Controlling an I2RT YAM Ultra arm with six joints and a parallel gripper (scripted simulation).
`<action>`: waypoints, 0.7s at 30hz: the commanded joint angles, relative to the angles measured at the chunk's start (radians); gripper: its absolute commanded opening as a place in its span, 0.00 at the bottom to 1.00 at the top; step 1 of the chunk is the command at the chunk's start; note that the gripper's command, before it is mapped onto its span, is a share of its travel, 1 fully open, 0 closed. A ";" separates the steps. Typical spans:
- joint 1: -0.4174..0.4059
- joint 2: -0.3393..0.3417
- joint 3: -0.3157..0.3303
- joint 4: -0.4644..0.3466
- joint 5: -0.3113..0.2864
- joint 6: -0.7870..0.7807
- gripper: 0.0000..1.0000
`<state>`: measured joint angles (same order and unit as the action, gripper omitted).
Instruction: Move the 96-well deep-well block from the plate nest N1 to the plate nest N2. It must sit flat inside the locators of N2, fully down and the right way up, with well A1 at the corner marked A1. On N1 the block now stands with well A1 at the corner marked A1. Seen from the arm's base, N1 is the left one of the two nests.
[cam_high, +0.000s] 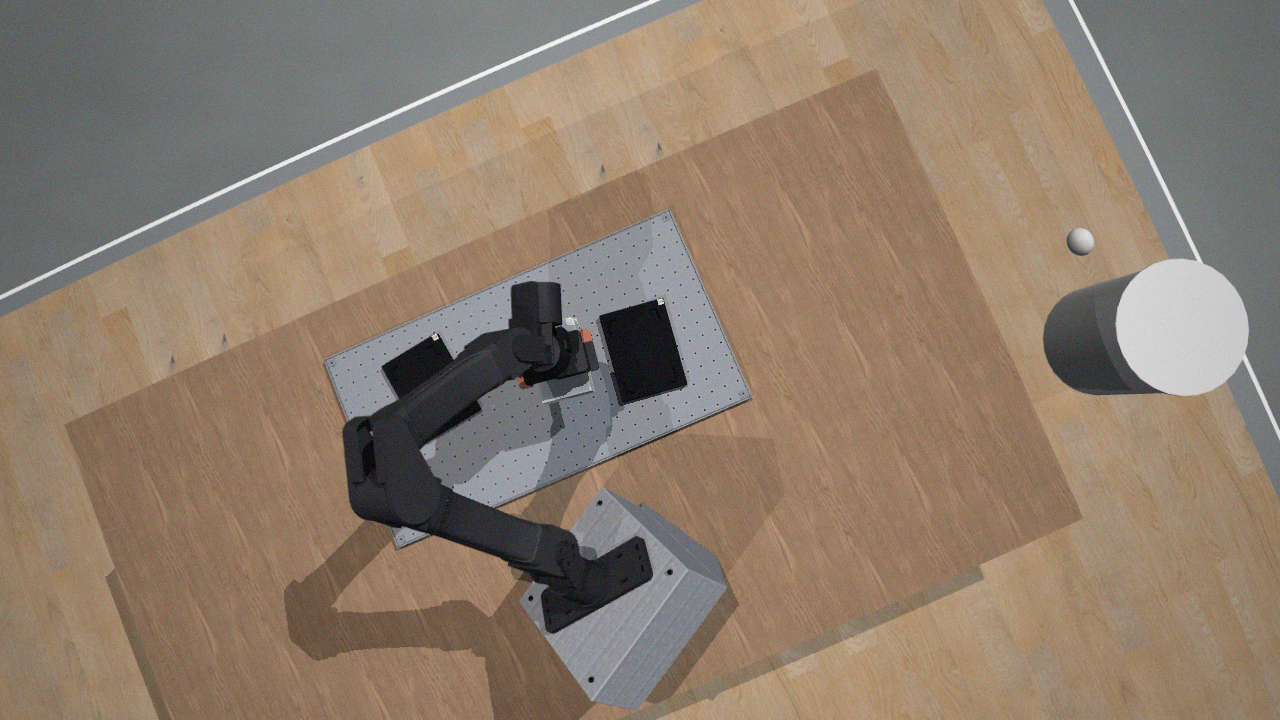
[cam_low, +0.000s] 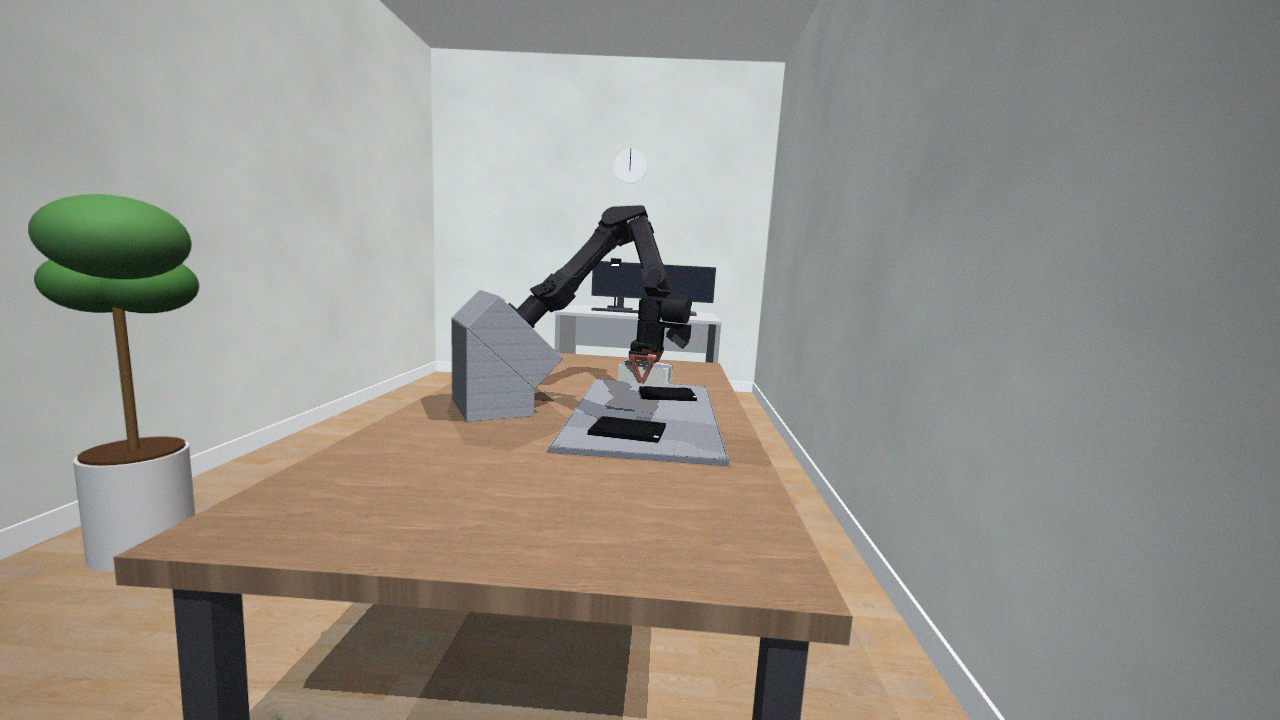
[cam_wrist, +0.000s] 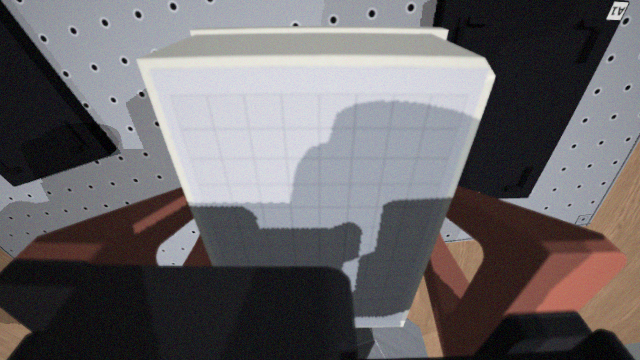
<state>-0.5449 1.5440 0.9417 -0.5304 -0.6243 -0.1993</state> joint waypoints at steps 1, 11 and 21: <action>-0.041 0.015 0.012 0.000 -0.021 -0.050 0.00; -0.130 0.105 0.045 -0.007 -0.055 -0.155 0.00; -0.196 0.183 0.083 -0.018 -0.077 -0.234 0.00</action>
<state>-0.7094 1.7206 1.0069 -0.5442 -0.6876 -0.3927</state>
